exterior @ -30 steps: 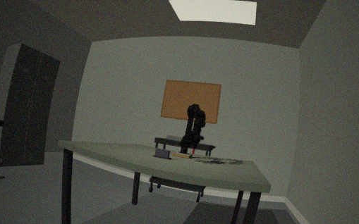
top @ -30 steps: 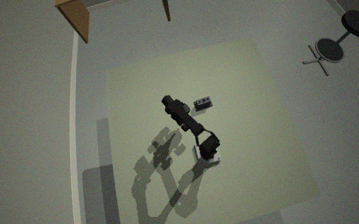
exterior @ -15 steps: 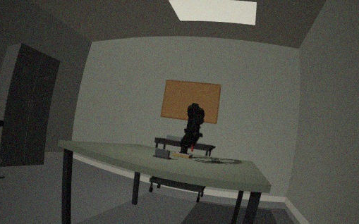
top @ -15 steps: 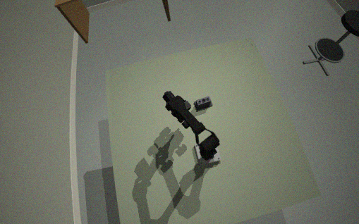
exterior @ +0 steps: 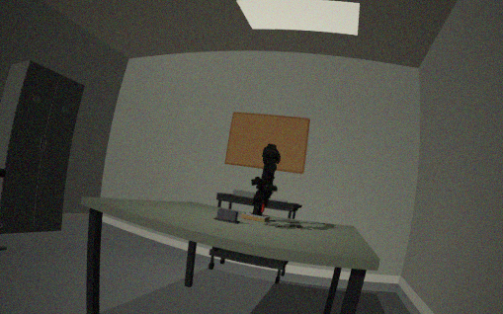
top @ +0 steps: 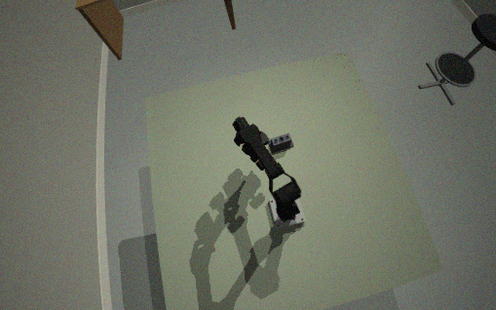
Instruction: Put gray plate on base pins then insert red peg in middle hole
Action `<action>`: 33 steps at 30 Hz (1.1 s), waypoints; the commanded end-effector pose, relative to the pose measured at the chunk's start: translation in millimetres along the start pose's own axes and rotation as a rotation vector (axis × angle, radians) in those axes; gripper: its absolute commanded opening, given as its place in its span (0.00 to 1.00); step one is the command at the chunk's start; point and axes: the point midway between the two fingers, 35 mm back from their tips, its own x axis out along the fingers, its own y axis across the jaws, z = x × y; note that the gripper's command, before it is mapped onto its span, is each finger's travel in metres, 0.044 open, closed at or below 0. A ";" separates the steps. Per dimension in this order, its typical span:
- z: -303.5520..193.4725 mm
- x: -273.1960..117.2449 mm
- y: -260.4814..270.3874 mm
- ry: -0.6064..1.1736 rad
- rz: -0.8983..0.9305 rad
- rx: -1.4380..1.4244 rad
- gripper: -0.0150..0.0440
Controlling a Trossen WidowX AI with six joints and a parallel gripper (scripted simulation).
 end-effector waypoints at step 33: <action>105.9 -1.4 6.9 -0.003 -0.002 -0.013 0.25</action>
